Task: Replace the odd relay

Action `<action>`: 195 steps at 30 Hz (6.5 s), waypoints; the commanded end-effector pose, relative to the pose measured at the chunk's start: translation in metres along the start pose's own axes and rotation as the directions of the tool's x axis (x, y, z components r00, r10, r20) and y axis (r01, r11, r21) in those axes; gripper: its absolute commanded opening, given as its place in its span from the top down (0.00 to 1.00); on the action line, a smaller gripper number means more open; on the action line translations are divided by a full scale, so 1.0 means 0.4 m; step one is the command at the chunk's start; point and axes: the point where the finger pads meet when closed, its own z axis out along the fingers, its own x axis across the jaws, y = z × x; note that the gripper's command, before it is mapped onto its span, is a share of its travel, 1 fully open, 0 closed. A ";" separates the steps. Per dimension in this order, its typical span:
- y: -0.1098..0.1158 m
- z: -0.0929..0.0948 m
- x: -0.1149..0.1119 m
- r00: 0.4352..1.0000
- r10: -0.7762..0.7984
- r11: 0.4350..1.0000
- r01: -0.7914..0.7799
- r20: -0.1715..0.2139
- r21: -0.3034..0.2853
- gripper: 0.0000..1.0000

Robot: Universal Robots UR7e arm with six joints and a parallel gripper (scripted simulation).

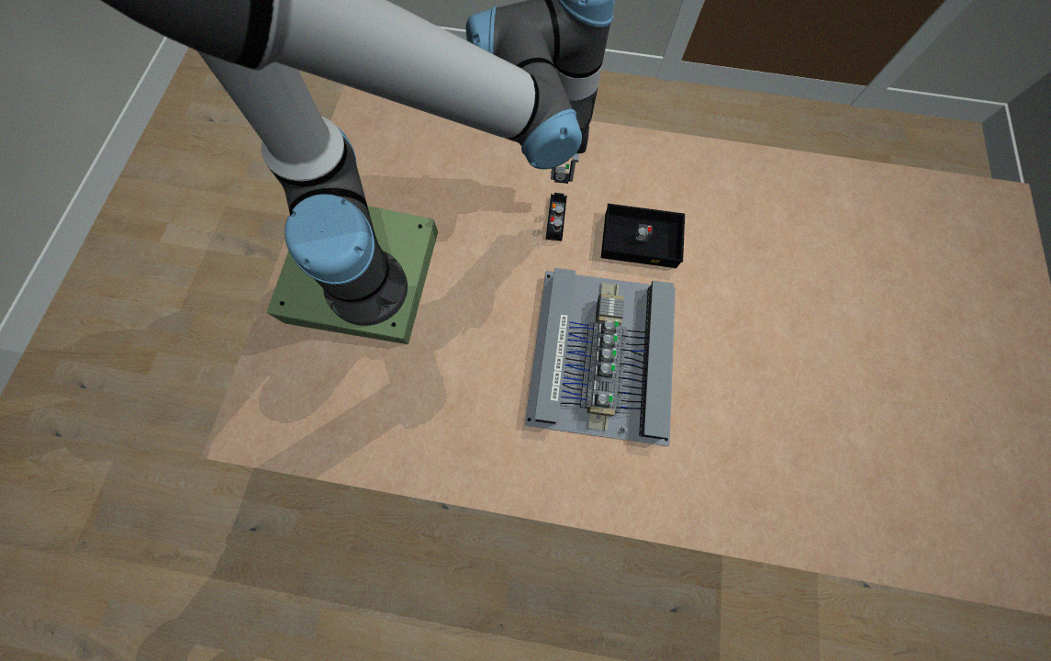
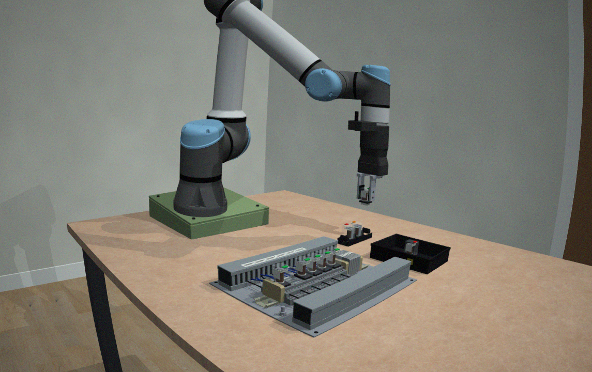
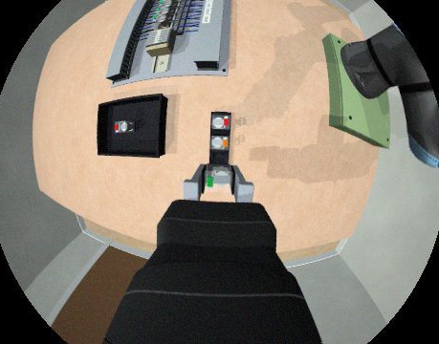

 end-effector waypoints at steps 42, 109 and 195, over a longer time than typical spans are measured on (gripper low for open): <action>0.000 -0.012 0.001 1.000 0.000 1.000 0.000 -0.001 0.000 1.00; -0.168 -0.003 -0.051 1.000 0.020 1.000 -0.020 -0.001 0.001 1.00; -0.891 0.005 -0.274 1.000 0.020 1.000 -0.020 -0.001 0.002 1.00</action>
